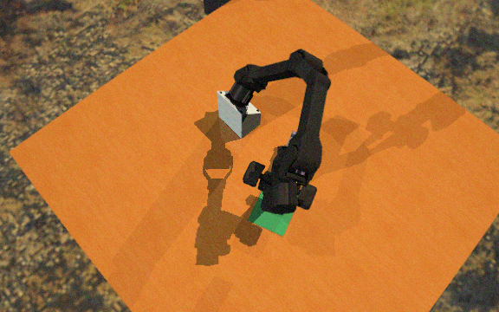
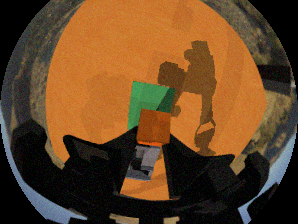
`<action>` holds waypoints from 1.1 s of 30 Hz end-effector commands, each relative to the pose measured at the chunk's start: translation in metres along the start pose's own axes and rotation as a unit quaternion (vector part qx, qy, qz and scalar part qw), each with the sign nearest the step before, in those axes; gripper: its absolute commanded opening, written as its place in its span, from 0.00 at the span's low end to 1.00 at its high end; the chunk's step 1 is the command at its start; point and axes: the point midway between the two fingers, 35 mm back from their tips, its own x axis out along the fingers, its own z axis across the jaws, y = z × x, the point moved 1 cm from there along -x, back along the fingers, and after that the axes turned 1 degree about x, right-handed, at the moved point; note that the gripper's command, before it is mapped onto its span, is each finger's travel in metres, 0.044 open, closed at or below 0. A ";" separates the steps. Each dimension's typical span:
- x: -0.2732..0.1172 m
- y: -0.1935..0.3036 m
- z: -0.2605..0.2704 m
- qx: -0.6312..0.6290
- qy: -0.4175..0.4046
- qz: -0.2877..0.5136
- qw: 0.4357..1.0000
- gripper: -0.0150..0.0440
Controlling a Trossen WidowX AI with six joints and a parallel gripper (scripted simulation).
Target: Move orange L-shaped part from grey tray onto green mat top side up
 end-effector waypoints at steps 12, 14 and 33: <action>0.026 0.001 -0.001 0.004 -0.001 0.002 1.000 0.25; 0.029 0.001 -0.001 0.004 -0.001 0.003 1.000 0.25; 0.060 0.001 0.000 0.003 -0.001 0.003 1.000 0.25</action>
